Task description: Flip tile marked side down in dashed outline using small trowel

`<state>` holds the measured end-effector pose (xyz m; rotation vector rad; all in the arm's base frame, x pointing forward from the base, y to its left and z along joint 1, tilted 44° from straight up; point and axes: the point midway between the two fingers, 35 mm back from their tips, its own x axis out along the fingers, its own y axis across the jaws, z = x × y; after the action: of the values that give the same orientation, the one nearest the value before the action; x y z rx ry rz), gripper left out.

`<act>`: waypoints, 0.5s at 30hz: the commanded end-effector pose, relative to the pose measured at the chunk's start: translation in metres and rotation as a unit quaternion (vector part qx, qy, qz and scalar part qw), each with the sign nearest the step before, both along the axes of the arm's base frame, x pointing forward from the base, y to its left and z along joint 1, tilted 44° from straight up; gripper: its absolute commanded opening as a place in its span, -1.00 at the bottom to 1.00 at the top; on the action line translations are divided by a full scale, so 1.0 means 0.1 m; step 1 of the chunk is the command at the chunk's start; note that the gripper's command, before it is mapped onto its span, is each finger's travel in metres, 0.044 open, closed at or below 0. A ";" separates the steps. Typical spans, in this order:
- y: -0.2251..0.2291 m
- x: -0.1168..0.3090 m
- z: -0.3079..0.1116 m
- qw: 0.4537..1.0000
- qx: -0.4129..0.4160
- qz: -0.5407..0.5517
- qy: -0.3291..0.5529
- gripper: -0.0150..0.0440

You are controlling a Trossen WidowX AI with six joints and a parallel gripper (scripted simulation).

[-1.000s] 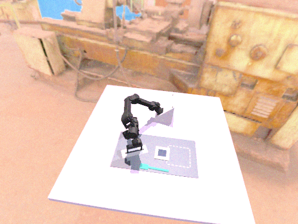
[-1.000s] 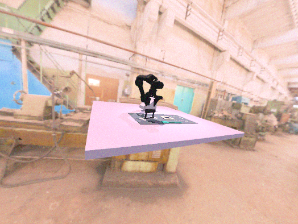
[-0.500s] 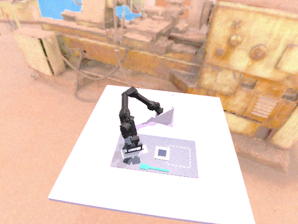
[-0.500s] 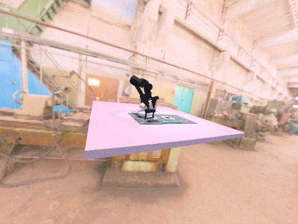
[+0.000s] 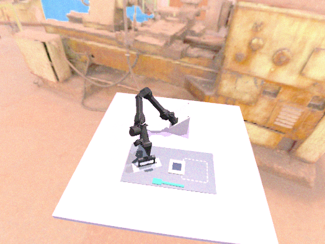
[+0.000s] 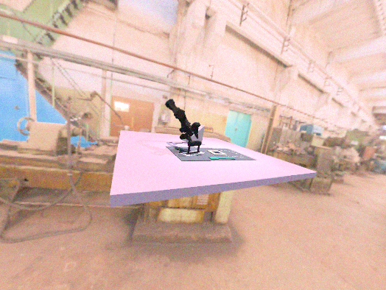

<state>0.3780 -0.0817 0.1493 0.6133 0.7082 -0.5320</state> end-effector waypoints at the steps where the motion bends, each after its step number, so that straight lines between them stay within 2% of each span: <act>1: 0.00 -0.10 0.00 0.998 -0.010 0.041 -0.043 0.53; 15: -0.02 -0.03 -0.06 0.998 -0.010 0.043 -0.045 0.53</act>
<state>0.3722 -0.0833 0.1483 0.5872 0.6341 -0.4355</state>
